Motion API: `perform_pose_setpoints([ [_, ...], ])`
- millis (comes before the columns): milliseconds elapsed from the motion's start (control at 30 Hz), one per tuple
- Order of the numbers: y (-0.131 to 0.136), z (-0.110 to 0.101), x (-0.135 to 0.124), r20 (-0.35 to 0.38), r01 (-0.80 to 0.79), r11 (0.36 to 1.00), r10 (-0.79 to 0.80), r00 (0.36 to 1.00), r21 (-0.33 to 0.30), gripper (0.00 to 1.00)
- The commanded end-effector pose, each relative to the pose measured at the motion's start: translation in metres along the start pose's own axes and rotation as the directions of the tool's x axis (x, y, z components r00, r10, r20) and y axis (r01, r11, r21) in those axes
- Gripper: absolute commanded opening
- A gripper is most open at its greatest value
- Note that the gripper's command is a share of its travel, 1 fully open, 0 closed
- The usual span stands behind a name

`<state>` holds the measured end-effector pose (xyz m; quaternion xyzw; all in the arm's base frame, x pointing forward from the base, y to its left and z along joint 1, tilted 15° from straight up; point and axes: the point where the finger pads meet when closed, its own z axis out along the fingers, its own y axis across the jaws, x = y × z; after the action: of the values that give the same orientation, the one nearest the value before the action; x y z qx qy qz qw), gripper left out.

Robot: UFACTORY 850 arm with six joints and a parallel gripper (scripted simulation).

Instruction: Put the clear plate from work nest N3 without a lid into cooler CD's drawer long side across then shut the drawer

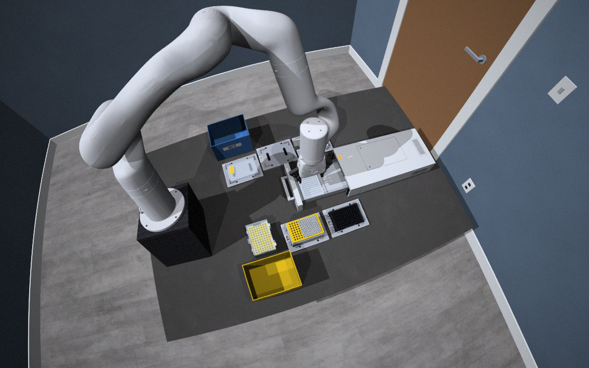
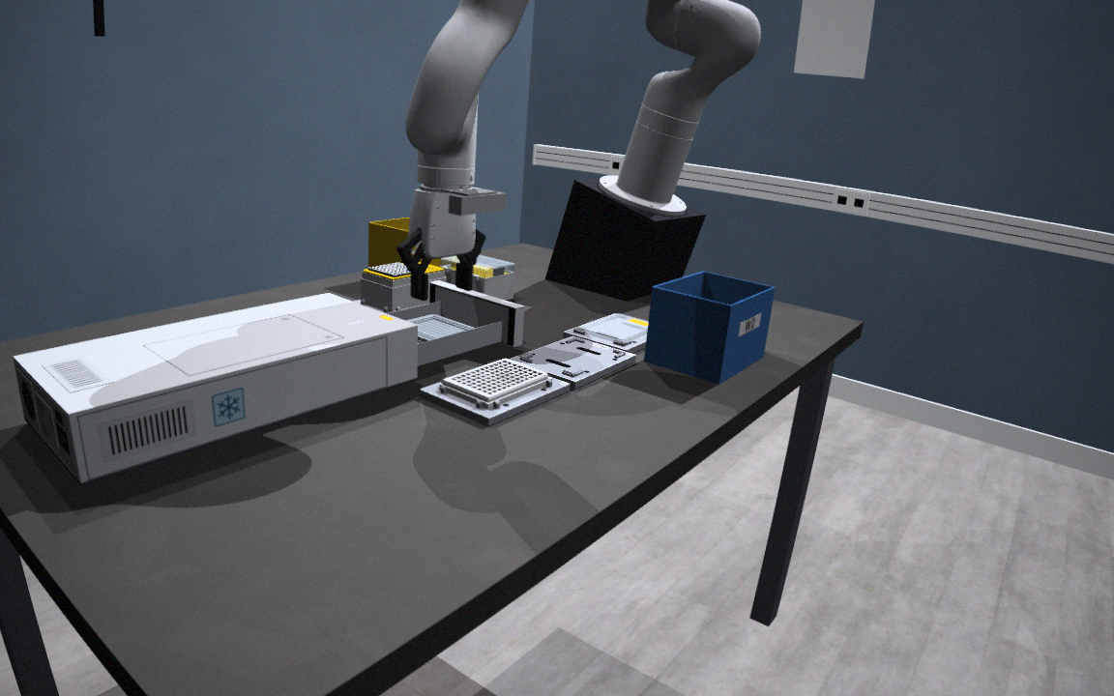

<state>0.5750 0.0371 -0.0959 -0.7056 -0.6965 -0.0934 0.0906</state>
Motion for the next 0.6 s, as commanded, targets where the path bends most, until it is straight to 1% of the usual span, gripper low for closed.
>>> perform_pose_setpoints([
  [0,0.001,-0.007,0.000,0.000,0.000,1.000,0.000,1.000,-0.002,1.00],
  [367,0.001,-0.025,0.000,0.000,0.000,1.000,0.000,1.000,-0.002,1.00],
  [433,0.001,-0.025,0.000,0.000,0.000,1.000,0.000,1.000,-0.002,1.00],
  [567,0.001,-0.032,0.000,0.000,0.000,1.000,0.000,1.000,-0.002,1.00],
])
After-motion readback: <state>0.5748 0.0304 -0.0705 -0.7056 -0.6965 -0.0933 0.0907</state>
